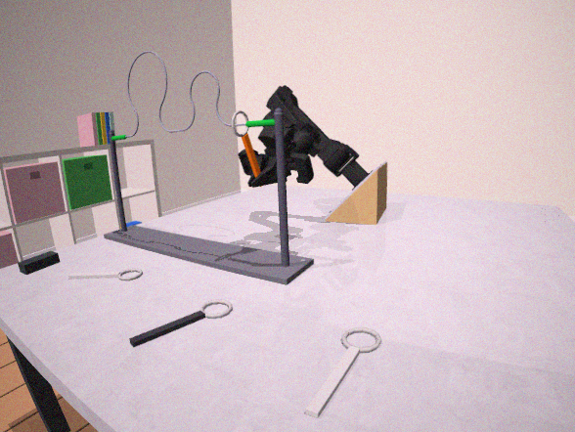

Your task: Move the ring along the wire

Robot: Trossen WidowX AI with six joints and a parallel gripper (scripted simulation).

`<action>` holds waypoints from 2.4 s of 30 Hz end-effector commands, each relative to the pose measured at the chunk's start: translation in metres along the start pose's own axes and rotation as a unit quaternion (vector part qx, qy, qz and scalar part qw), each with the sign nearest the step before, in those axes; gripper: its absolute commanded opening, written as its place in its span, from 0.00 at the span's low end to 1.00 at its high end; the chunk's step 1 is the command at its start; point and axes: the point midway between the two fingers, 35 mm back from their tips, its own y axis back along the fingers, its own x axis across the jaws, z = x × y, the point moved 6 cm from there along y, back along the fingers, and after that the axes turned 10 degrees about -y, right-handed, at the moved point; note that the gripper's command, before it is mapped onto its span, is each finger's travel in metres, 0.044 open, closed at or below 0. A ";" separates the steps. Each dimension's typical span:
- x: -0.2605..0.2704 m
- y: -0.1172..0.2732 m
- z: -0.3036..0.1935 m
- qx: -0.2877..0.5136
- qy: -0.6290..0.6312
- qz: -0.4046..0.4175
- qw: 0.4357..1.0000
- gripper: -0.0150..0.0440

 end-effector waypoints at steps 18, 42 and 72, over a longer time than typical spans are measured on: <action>0.023 0.003 -0.006 0.003 -0.003 0.003 1.000 0.00; 0.031 -0.001 -0.021 0.003 -0.003 0.003 1.000 0.00; 0.030 -0.002 -0.021 0.003 -0.005 0.000 1.000 0.13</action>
